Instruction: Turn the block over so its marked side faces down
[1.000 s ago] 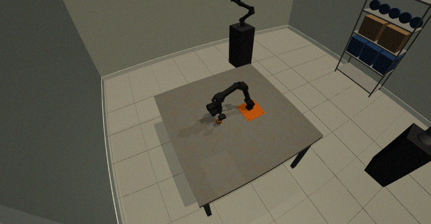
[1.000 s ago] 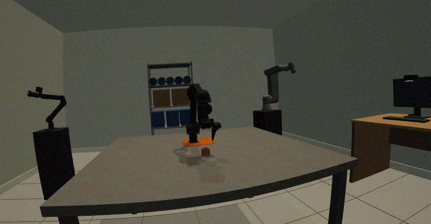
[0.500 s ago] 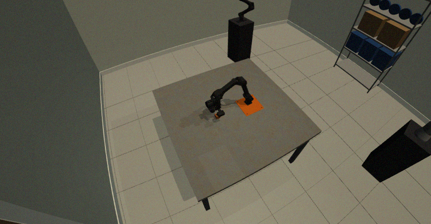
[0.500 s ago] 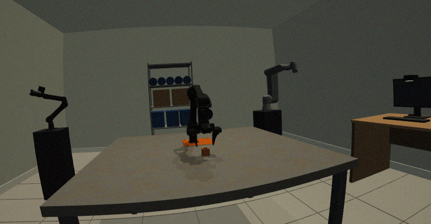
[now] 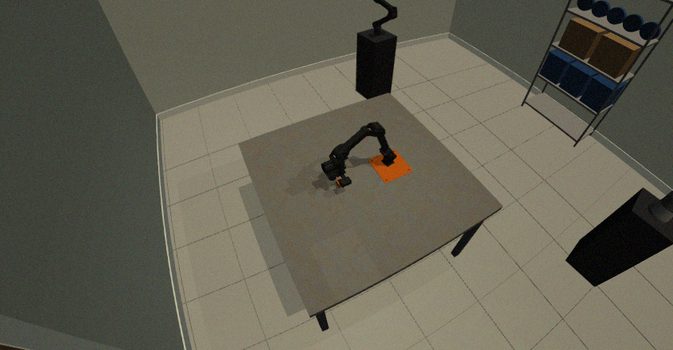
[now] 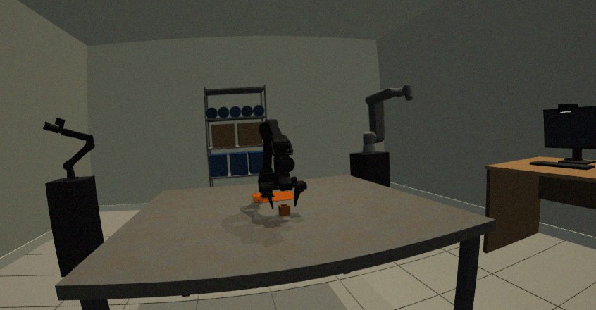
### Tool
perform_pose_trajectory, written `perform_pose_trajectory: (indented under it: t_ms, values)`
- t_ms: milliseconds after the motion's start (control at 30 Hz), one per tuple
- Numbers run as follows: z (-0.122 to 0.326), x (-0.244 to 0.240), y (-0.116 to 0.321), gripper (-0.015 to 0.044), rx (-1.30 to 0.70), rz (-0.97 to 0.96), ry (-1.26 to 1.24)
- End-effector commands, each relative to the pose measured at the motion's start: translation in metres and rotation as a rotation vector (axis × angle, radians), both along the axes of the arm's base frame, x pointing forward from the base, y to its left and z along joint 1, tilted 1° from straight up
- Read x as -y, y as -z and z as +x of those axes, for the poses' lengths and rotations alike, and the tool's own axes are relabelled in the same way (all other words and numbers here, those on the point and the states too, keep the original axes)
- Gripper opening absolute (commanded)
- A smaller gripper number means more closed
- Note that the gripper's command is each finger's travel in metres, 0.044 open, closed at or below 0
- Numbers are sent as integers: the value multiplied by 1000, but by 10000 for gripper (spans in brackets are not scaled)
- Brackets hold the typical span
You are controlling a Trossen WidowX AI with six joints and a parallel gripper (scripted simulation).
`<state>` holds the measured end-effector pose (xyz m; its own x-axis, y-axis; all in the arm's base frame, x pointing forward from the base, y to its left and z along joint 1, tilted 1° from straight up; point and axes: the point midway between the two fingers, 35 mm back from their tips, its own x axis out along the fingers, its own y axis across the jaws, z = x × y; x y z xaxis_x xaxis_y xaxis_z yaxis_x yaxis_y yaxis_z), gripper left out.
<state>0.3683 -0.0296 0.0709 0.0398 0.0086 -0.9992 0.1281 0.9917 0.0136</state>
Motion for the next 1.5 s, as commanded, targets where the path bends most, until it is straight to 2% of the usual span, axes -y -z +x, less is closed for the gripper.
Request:
perform_pose_trajectory:
  t_ms: [0,333,900,1000,1133,1467]
  values:
    - [-1,-1,7,440,-7,3,0]
    - [-1,-1,7,177,-7,3,0]
    - [-1,-1,7,64,-7,3,0]
    - [-1,0,-2,0,-7,3,0]
    - [-2,0,-22,0,-7,3,0]
    - [-1,0,-21,0,44,-4,0]
